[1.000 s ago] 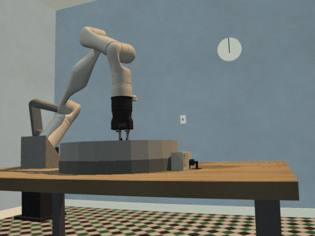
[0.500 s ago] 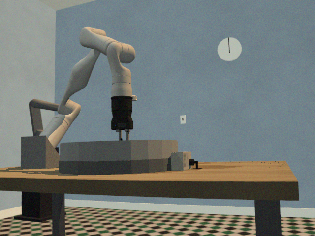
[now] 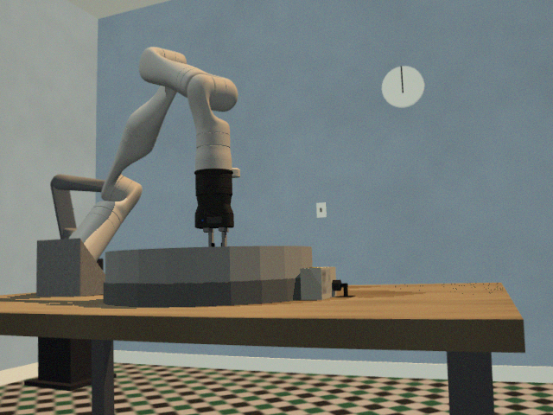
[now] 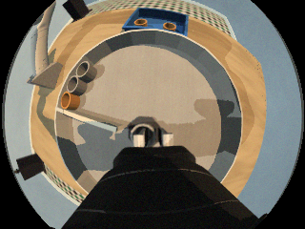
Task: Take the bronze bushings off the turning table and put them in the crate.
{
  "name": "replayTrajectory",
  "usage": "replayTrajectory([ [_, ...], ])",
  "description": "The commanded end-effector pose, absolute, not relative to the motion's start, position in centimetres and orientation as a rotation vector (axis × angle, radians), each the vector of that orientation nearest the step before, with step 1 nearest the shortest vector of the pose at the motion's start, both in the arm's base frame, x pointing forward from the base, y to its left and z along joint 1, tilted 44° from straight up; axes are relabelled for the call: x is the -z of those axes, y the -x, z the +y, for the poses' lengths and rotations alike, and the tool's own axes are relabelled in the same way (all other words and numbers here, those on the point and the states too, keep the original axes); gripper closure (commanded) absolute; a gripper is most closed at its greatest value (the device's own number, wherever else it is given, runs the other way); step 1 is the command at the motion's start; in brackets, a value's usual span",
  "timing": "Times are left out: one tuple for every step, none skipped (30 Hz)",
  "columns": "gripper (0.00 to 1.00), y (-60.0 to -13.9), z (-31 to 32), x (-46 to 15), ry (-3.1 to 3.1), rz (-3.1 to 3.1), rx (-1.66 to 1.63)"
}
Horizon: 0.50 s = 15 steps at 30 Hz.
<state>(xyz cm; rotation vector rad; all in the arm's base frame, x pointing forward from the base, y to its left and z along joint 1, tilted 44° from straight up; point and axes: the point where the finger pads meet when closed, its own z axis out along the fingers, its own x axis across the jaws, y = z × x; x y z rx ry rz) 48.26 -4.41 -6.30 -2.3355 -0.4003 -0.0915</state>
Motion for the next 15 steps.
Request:
replayTrajectory([
  [0.53, -48.32, -4.47, 6.29, 2.337, -0.4, 0.094],
  [0.53, -48.31, -4.44, 6.32, 2.337, -0.4, 0.094],
  [0.53, -48.31, -4.42, 6.35, 2.337, -0.4, 0.094],
  [0.53, -48.31, -4.39, 6.38, 2.337, -0.4, 0.094],
  [0.53, -48.31, -4.39, 6.38, 2.337, -0.4, 0.094],
  [0.53, -48.31, -4.39, 6.38, 2.337, -0.4, 0.094],
  [0.53, -48.31, -4.39, 6.38, 2.337, -0.4, 0.094],
  [0.53, -48.31, -4.39, 6.38, 2.337, -0.4, 0.094],
  [0.53, -48.31, -4.39, 6.38, 2.337, -0.4, 0.094],
  [0.53, -48.31, -4.39, 6.38, 2.337, -0.4, 0.094],
  [0.53, -48.31, -4.39, 6.38, 2.337, -0.4, 0.094],
  [0.53, -48.31, -4.39, 6.38, 2.337, -0.4, 0.094],
  [0.53, -48.31, -4.39, 6.38, 2.337, -0.4, 0.094],
  [0.53, -48.31, -4.39, 6.38, 2.337, -0.4, 0.094],
  [0.53, -48.31, -4.39, 6.38, 2.337, -0.4, 0.094],
])
